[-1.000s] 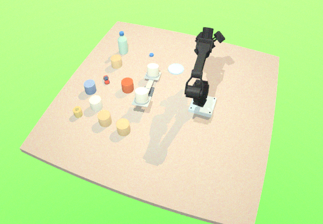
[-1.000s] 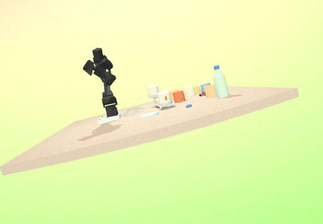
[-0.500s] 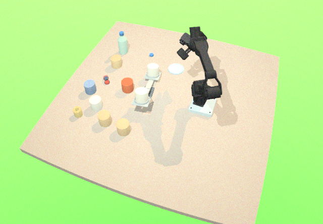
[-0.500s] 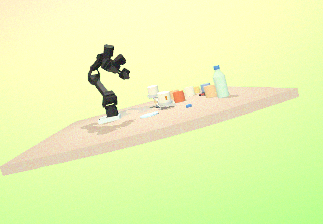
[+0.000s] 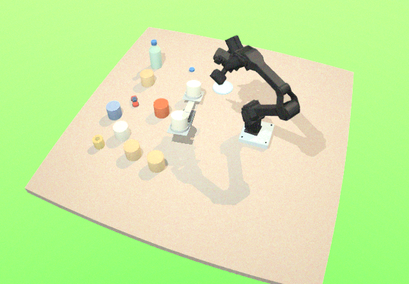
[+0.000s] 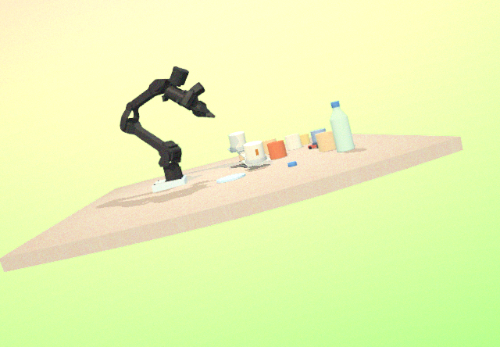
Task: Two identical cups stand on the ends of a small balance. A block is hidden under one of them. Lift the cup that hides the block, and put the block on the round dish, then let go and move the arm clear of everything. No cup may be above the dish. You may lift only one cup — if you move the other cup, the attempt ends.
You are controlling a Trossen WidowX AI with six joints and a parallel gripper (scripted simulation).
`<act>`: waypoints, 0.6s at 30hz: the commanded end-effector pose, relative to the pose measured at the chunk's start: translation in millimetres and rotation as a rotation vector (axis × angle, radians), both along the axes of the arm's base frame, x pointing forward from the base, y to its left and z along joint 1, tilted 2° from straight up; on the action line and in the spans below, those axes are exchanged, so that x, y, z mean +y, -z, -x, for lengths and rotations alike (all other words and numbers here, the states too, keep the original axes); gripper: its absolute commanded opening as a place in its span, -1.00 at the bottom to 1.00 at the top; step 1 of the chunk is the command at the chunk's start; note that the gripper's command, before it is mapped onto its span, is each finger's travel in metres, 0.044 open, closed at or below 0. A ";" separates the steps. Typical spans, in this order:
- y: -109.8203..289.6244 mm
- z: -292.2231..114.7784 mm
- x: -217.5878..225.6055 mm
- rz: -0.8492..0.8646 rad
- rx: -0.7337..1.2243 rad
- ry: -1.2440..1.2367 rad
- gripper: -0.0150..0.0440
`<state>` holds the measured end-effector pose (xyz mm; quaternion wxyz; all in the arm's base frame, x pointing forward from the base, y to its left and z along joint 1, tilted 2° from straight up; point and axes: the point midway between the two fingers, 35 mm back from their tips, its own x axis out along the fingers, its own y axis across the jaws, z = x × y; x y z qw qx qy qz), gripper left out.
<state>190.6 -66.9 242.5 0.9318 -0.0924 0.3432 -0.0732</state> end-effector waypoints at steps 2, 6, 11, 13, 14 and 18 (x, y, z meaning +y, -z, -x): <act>-3.7 -1.4 36.3 -0.081 0.005 -0.133 1.00; -4.1 2.6 66.2 -0.148 0.029 -0.245 1.00; -4.6 9.8 90.6 -0.205 0.058 -0.338 1.00; -4.6 9.8 90.6 -0.205 0.058 -0.338 1.00; -4.6 9.3 90.4 -0.208 0.060 -0.334 1.00; -5.2 -0.3 85.7 -0.272 0.105 -0.252 1.00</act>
